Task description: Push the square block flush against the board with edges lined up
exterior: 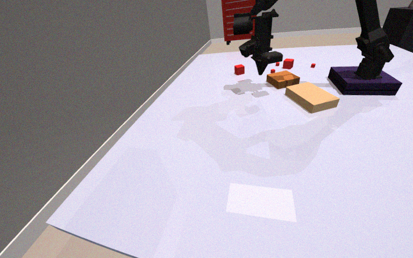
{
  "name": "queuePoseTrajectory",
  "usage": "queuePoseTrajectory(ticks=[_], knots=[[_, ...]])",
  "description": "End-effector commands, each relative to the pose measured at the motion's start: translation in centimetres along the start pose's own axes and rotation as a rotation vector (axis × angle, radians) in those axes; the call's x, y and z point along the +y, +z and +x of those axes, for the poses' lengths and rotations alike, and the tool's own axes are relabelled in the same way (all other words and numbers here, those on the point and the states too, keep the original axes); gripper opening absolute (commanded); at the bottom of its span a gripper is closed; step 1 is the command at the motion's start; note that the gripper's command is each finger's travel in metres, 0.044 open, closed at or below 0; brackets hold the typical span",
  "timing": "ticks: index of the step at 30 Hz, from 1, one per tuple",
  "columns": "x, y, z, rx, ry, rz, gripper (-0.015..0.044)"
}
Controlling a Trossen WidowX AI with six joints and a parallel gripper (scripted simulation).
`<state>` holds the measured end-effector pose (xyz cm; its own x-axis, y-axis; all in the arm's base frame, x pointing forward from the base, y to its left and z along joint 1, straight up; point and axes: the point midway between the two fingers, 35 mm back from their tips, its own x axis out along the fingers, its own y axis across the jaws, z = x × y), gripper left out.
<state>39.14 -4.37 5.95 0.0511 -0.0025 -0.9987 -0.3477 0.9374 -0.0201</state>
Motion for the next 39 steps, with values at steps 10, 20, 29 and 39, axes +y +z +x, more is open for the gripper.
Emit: queuePoseTrajectory(ticks=[10, 20, 29, 39], knots=[[9.1, -0.1, -0.4, 0.003, 0.013, -0.413, 0.0000], [16.0, -1.8, -0.7, 0.001, 0.022, -0.759, 0.0000], [21.3, -4.5, -0.8, -0.001, 0.029, -1.070, 0.0000], [26.2, -8.5, -0.7, -0.005, 0.037, -1.416, 0.0000]])
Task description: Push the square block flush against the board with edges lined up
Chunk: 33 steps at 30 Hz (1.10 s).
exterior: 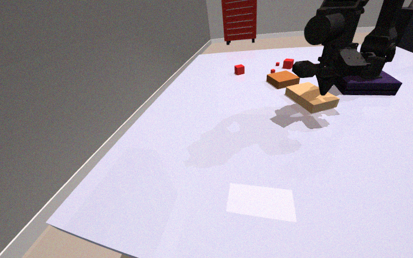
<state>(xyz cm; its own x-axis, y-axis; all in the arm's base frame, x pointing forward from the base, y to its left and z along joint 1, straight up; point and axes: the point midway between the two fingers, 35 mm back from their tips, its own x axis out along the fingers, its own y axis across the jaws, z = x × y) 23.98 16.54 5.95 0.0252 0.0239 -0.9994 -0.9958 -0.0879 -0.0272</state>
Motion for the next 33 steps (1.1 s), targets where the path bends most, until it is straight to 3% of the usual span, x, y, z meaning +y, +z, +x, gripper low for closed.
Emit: queuePoseTrajectory(ticks=[1, 10, 15, 33], knots=[[2.4, 1.1, 0.3, 0.005, 0.003, -0.148, 0.0000], [3.7, 1.7, 0.7, 0.004, 0.005, -0.234, 0.0000], [3.7, 1.7, 5.9, 0.004, 0.005, -0.234, 0.0000], [3.1, -0.2, 5.9, 0.006, 0.005, -0.234, 0.0000]])
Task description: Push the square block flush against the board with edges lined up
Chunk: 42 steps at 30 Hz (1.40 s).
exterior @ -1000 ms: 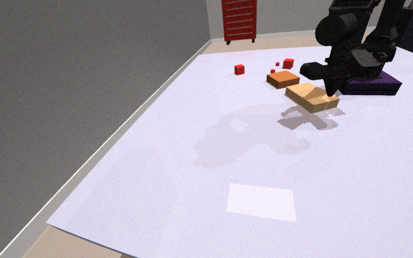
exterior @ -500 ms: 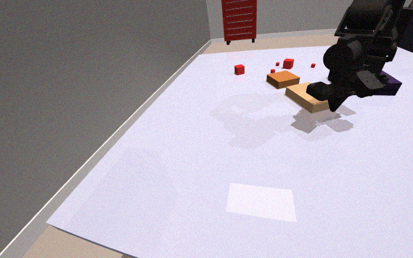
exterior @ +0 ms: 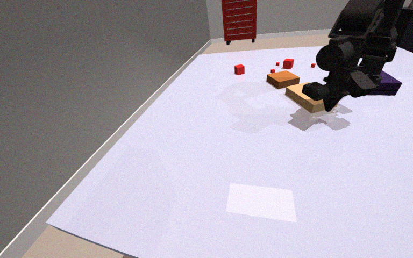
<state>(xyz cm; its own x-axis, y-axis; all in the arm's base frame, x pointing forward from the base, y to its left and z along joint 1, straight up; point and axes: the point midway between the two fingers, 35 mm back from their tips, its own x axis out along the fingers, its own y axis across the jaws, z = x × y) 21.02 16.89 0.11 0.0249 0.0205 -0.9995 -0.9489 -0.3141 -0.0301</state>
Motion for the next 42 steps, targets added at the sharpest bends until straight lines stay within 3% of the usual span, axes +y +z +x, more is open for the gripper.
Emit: queuePoseTrajectory(ticks=[1, 24, 42], knots=[[0.2, -0.8, 0.1, 0.003, 0.004, -0.003, 0.0000], [0.3, -4.6, 0.1, 0.007, 0.004, -0.003, 0.0000], [-0.1, -2.1, 0.1, 0.004, 0.004, -0.003, 0.0000]])
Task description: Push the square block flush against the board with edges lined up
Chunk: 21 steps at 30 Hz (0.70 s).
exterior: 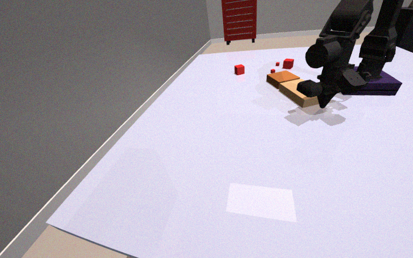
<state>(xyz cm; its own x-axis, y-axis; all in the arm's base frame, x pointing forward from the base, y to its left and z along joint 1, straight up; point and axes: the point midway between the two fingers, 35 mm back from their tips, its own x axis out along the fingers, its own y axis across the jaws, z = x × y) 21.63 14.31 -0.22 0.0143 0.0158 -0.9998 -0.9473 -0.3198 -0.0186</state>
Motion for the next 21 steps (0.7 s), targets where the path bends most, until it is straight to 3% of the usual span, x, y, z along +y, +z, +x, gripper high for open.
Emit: queuePoseTrajectory(ticks=[1, 21], knots=[[-0.4, 0.7, -0.2, 0.003, -0.008, 0.003, 0.0000], [-0.3, 3.2, -0.3, -0.002, 0.000, -0.001, 0.0000]])
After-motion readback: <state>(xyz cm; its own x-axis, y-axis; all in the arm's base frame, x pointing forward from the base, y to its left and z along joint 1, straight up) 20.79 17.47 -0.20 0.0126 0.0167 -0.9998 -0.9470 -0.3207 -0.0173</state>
